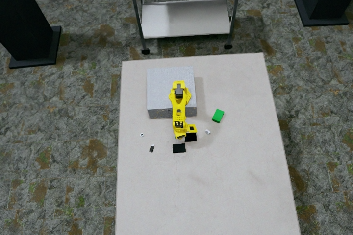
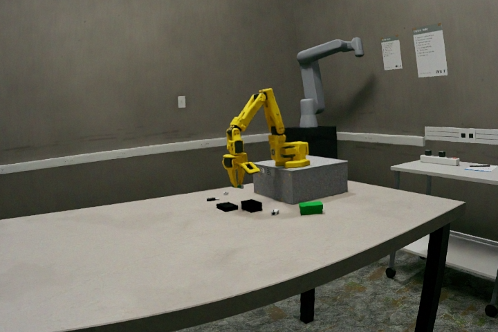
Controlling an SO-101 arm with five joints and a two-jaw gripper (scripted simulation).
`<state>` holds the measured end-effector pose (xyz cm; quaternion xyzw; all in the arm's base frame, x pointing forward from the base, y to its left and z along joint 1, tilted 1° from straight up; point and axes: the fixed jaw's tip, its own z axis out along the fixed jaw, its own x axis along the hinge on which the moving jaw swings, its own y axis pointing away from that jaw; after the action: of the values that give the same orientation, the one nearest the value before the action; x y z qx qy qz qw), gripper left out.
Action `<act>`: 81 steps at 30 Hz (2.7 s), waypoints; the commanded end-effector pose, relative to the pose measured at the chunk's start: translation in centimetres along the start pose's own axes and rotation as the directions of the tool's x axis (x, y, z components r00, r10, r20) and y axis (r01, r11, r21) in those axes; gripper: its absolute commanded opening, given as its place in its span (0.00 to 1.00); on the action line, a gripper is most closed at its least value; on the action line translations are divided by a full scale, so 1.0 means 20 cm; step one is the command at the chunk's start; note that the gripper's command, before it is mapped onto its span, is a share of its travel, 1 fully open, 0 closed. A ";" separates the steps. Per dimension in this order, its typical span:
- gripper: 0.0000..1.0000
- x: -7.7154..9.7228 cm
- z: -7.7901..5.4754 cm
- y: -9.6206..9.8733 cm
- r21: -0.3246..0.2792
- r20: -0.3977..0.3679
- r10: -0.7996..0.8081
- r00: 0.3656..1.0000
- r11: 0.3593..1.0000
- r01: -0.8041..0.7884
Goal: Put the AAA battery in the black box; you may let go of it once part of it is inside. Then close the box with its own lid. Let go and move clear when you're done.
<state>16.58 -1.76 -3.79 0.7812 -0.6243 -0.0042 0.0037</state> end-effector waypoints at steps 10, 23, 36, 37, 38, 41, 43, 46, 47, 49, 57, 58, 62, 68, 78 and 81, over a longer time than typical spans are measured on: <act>0.03 -0.22 -0.01 0.00 0.020 0.001 0.160 0.987 0.987 -0.160; 0.03 -0.30 -0.01 0.02 0.020 0.003 0.212 0.977 0.977 -0.212; 0.03 -0.30 -0.01 0.02 0.020 0.003 0.215 0.977 0.976 -0.215; 0.03 -0.30 -0.01 0.02 0.020 0.003 0.215 0.977 0.976 -0.215; 0.03 -0.30 -0.01 0.02 0.020 0.003 0.215 0.977 0.976 -0.215; 0.03 -0.30 -0.01 0.02 0.020 0.003 0.215 0.977 0.976 -0.215; 0.03 -0.30 -0.01 0.02 0.020 0.003 0.215 0.977 0.976 -0.215; 0.03 -0.30 -0.01 0.02 0.020 0.003 0.215 0.977 0.976 -0.215; 0.03 -0.30 -0.01 0.02 0.020 0.003 0.215 0.977 0.976 -0.215; 0.03 -0.30 -0.01 0.02 0.020 0.003 0.215 0.977 0.976 -0.215; 0.03 -0.29 -0.01 0.02 0.020 0.003 0.215 0.977 0.976 -0.215; 0.03 -0.29 0.00 0.02 0.020 0.003 0.215 0.977 0.976 -0.215; 0.03 -0.29 0.00 0.01 0.020 0.003 0.215 0.977 0.976 -0.215; 0.03 -0.29 0.00 0.01 0.020 0.003 0.215 0.977 0.976 -0.215; 0.03 -0.29 0.00 0.01 0.020 0.003 0.215 0.977 0.976 -0.215; 0.03 -0.29 0.00 0.01 0.020 0.003 0.215 0.977 0.976 -0.215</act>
<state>15.03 3.82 -3.71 0.7090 -0.7052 0.0018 -0.0017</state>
